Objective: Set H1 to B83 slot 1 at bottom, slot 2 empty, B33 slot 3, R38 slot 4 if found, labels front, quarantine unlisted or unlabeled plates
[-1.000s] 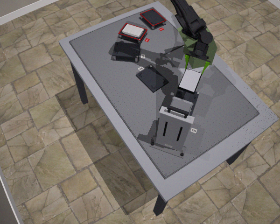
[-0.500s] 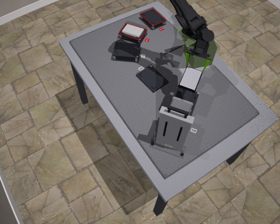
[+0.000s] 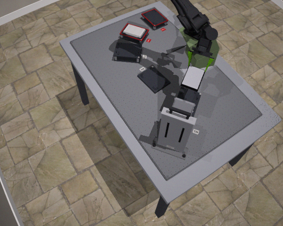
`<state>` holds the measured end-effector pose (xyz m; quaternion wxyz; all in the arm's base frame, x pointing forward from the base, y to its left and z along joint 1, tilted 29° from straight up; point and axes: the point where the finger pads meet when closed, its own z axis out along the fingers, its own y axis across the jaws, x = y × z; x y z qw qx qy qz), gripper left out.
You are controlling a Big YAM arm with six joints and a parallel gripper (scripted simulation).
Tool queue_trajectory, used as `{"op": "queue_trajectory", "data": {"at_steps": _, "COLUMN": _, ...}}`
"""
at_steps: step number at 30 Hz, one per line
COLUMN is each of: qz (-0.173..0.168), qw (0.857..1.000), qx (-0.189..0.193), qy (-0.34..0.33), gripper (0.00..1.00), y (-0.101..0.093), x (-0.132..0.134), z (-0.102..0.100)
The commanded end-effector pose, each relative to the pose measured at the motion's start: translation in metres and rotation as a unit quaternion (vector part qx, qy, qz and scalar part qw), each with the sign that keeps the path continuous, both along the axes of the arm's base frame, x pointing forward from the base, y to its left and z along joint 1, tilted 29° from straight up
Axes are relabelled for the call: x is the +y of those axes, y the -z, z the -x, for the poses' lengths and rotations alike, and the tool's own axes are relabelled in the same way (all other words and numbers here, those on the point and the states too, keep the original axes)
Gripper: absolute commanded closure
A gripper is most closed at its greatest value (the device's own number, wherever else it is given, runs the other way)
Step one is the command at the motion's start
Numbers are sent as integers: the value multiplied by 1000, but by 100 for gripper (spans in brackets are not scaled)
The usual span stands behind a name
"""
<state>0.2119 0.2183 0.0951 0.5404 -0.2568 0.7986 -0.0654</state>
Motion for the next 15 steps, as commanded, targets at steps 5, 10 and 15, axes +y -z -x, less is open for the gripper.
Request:
{"op": "queue_trajectory", "data": {"at_steps": 5, "qz": -34, "qw": 999, "qx": -6, "qy": -2, "gripper": 14, "y": -26, "x": 20, "z": 0}}
{"op": "queue_trajectory", "data": {"at_steps": 10, "qz": -21, "qw": 1000, "qx": -4, "qy": 1, "gripper": 14, "y": -16, "x": 12, "z": -1}}
{"op": "queue_trajectory", "data": {"at_steps": 15, "qz": -21, "qw": 1000, "qx": -4, "qy": 1, "gripper": 14, "y": -16, "x": 12, "z": -1}}
